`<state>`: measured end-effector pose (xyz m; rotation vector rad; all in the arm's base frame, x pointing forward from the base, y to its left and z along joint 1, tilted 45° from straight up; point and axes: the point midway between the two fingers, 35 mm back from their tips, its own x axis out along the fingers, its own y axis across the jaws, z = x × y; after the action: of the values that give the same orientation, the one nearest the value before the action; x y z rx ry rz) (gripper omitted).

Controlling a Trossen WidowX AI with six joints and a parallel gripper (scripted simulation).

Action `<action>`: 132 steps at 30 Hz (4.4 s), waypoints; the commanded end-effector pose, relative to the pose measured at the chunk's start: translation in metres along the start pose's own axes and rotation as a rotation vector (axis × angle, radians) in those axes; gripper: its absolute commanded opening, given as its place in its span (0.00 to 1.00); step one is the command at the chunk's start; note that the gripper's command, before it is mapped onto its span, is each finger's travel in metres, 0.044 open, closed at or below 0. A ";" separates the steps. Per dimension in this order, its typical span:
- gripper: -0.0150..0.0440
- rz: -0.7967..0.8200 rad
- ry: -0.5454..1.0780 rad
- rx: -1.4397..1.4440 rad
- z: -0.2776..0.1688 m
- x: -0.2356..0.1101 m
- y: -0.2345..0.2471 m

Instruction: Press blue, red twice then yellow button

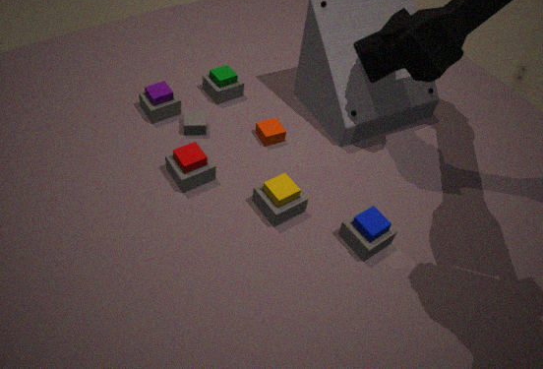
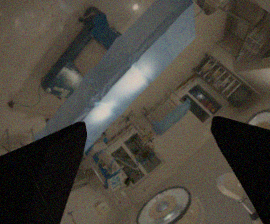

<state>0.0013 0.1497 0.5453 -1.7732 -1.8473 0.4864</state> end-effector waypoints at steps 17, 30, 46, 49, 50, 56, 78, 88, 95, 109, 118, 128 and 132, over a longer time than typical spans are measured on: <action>0.93 0.516 0.553 1.959 0.039 -0.039 0.257; 0.93 0.603 1.373 3.100 0.135 -0.103 0.334; 0.93 0.564 1.813 3.437 0.174 -0.121 0.339; 0.93 0.564 1.813 3.437 0.174 -0.121 0.339; 0.93 0.564 1.813 3.437 0.174 -0.121 0.339; 0.71 0.577 1.825 3.427 0.194 -0.101 0.362; 0.29 0.559 1.807 3.439 0.207 -0.084 0.375; 0.29 0.561 1.809 3.437 0.215 -0.075 0.384; 0.29 0.559 1.807 3.439 0.221 -0.068 0.391; 0.29 0.556 1.804 3.441 0.225 -0.063 0.394; 0.29 0.556 1.804 3.441 0.225 -0.063 0.394; 0.29 0.559 1.807 3.439 0.207 -0.084 0.375; 0.29 0.563 1.814 3.434 0.203 -0.088 0.372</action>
<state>0.1782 0.1167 0.1440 -1.9447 -3.9679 -1.5530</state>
